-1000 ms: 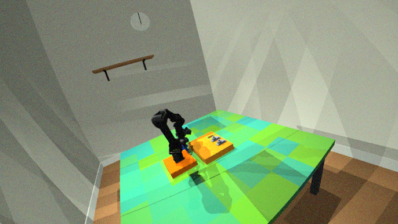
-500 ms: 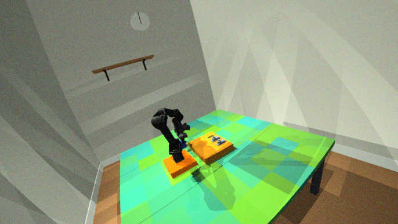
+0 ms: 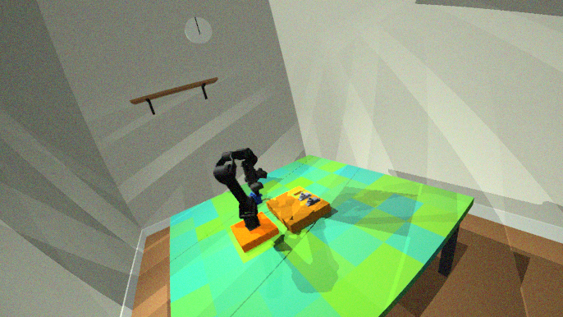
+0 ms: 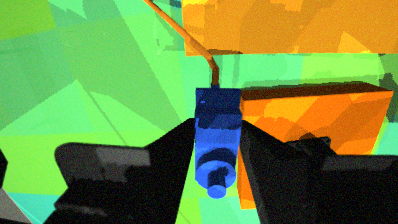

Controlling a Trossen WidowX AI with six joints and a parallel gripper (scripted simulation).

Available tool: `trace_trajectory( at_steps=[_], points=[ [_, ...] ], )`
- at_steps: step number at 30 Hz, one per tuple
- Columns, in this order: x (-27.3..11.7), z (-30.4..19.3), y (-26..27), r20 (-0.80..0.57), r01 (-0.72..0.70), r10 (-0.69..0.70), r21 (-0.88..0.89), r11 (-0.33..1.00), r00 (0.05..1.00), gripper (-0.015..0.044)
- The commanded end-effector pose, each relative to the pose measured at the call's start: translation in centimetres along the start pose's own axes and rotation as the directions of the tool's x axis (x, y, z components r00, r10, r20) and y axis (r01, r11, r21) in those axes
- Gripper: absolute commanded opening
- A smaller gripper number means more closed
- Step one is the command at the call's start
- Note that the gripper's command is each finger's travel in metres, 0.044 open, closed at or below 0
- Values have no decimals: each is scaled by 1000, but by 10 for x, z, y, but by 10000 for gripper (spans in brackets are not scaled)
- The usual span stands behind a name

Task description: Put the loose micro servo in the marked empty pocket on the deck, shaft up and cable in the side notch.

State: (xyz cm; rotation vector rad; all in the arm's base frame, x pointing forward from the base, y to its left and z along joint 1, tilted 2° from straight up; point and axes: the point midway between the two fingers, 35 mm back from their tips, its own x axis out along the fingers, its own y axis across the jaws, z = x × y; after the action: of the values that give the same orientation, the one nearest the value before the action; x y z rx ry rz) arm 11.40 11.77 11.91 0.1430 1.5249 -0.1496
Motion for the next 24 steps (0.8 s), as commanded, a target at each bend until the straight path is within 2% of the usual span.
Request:
trace_trajectory(
  at_steps=[1,24],
  points=[
    [-2,6,1,1,-2,2,-1,1000,1000,0],
    [-3,108,-2,10,-1,1,-1,1000,1000,0]
  ],
)
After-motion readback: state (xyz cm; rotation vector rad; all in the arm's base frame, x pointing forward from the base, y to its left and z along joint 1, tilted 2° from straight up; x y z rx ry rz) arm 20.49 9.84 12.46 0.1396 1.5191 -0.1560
